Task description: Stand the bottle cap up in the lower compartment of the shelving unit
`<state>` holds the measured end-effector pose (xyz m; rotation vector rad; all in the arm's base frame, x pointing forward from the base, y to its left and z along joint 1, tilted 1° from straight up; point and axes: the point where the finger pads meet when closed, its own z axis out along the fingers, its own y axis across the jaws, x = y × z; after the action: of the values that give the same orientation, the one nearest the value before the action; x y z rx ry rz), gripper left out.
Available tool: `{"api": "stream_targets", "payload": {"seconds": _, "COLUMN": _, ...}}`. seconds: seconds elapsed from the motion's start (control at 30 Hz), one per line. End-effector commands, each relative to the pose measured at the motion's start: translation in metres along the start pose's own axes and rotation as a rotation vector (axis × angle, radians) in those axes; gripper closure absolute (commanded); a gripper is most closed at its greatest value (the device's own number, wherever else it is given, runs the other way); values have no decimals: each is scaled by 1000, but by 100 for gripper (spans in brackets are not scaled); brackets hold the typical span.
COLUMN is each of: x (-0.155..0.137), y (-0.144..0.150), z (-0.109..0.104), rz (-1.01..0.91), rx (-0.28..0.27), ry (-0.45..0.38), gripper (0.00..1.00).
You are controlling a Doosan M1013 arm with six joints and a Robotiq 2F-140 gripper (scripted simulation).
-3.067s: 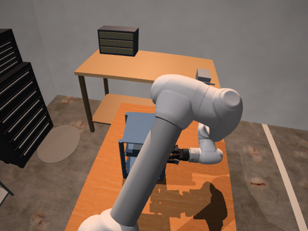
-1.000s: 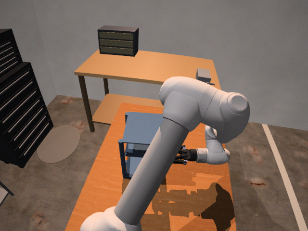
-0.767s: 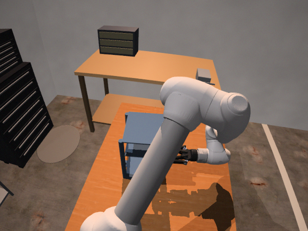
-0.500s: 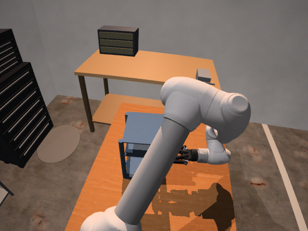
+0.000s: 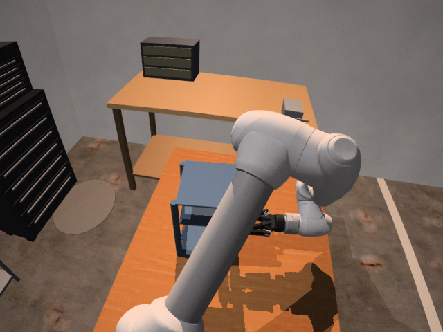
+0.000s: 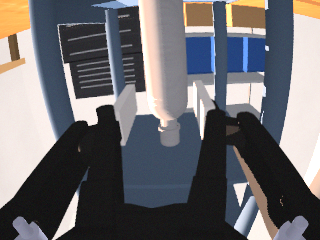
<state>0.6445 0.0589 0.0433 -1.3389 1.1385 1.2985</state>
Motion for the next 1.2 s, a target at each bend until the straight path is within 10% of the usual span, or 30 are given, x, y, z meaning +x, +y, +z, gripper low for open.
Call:
{"api": "stream_targets", "payload": {"seconds": 0.0, "x": -2, "y": 1, "z": -3, "rz": 4, "rx": -5, "ry": -4, "gripper": 63}}
{"api": "stream_targets", "payload": {"seconds": 1.17, "x": -1, "y": 0, "z": -65, "rz": 4, "rx": -5, "ry": -4, "gripper": 63}}
